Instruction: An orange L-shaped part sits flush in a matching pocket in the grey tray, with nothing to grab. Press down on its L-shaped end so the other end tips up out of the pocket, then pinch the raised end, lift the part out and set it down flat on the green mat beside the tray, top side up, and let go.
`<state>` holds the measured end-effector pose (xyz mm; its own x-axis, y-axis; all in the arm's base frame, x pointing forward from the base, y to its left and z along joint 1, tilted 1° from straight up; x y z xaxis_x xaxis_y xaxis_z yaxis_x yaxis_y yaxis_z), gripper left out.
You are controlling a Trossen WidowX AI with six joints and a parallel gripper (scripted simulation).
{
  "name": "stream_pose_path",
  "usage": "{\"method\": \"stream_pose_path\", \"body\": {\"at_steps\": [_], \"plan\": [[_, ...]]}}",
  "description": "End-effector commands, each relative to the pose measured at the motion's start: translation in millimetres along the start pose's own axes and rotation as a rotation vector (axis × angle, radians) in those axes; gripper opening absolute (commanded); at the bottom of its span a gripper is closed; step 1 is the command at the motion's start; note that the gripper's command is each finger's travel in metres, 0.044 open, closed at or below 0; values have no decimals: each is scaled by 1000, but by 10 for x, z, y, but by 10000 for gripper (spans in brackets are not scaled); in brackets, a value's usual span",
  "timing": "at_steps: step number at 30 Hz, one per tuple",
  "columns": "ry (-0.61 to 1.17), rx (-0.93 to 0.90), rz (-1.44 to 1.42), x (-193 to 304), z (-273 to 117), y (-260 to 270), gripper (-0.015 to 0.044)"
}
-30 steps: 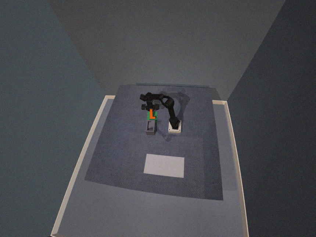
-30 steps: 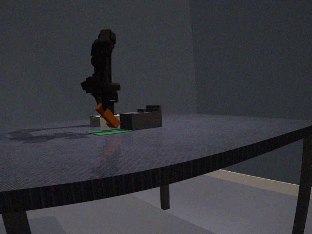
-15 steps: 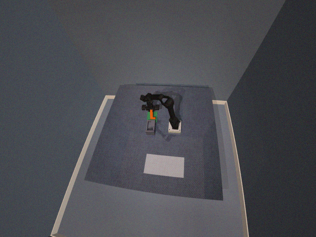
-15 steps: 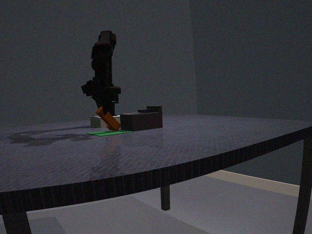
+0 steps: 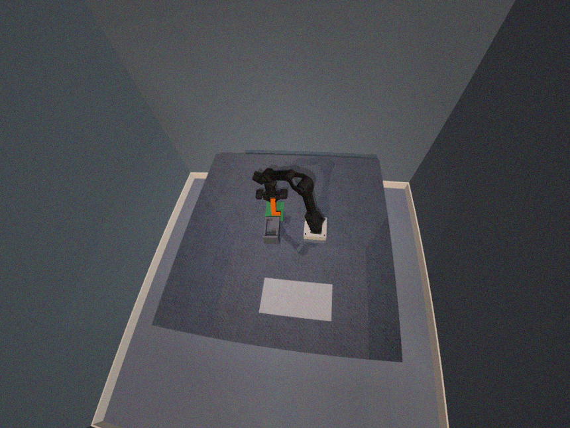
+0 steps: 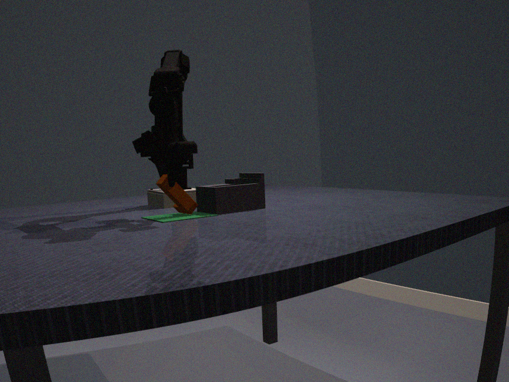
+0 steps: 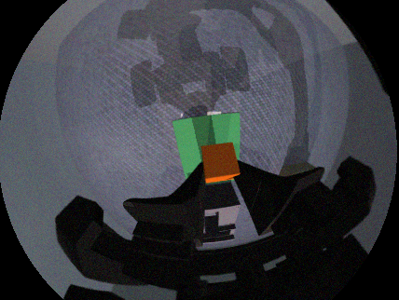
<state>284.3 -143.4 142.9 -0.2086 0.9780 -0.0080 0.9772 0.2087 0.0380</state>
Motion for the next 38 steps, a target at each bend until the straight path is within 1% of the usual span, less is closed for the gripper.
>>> {"method": "stream_pose_path", "body": {"at_steps": [1,6,8,11,14,16,38], "plan": [[0,0,0,0,0,0,131],[0,0,0,-2,-23,3,263],[0,0,0,-12,-126,14,315],[1,-1,0,-23,-412,29,394],[2,-1,0,-9,-776,12,400],[2,-1,0,-1,-866,2,400],[-3,-4,4,-8,-823,10,400]]}}
Point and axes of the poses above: the point midway between the two fingers, 35 mm back from their tips, its own z axis out along the fingers, its own y axis across the jaws, x = y × z, the point moved 7 cm from there along -z, back along the fingers, and after that the axes turned 5 degrees about -z, right-handed, at the moved point
